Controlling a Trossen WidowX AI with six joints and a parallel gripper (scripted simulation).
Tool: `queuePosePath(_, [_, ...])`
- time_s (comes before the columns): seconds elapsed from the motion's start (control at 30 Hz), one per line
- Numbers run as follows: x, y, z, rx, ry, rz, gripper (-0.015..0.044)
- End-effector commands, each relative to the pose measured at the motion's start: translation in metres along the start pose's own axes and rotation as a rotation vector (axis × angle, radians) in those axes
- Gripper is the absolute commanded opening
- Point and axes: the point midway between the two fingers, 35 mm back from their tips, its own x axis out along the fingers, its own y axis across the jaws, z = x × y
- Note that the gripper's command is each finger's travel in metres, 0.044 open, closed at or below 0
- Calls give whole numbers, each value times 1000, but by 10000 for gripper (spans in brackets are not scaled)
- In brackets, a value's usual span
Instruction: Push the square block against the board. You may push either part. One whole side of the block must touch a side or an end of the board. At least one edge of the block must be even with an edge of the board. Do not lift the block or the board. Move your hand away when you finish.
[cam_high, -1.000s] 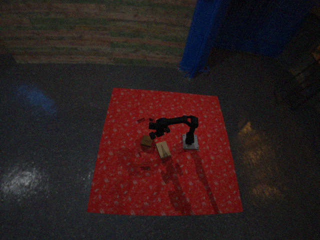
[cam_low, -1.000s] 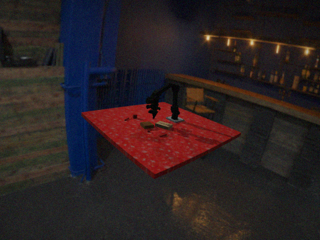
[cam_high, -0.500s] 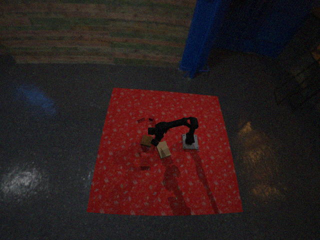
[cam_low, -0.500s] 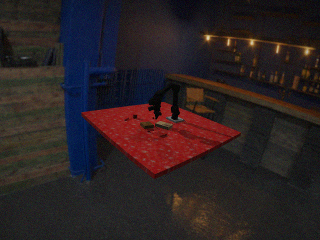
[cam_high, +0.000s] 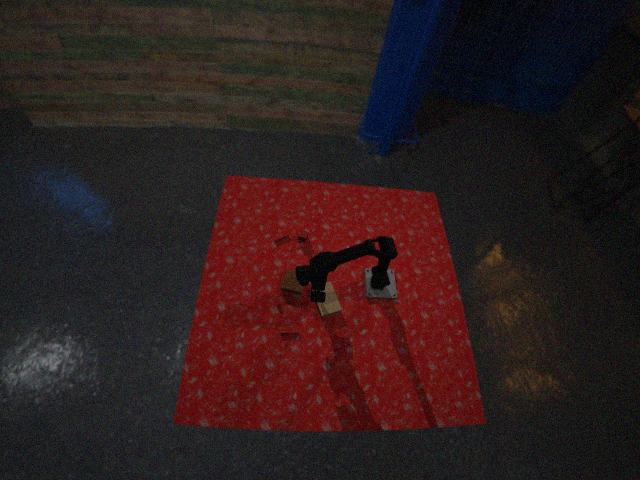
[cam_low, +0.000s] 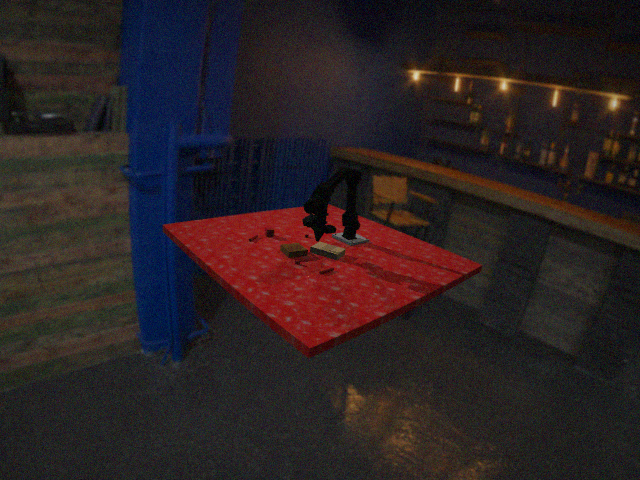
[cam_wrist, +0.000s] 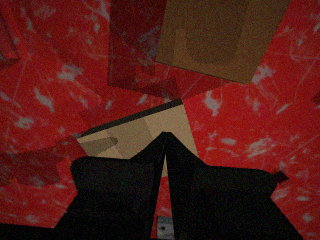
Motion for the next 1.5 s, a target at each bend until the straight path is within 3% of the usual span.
queuePosePath(0.0, [0, 9, -2, -122, 3, 2, 0])
queuePosePath(1.47, [-1, 118, -43, -1641, -4, 14, 0])
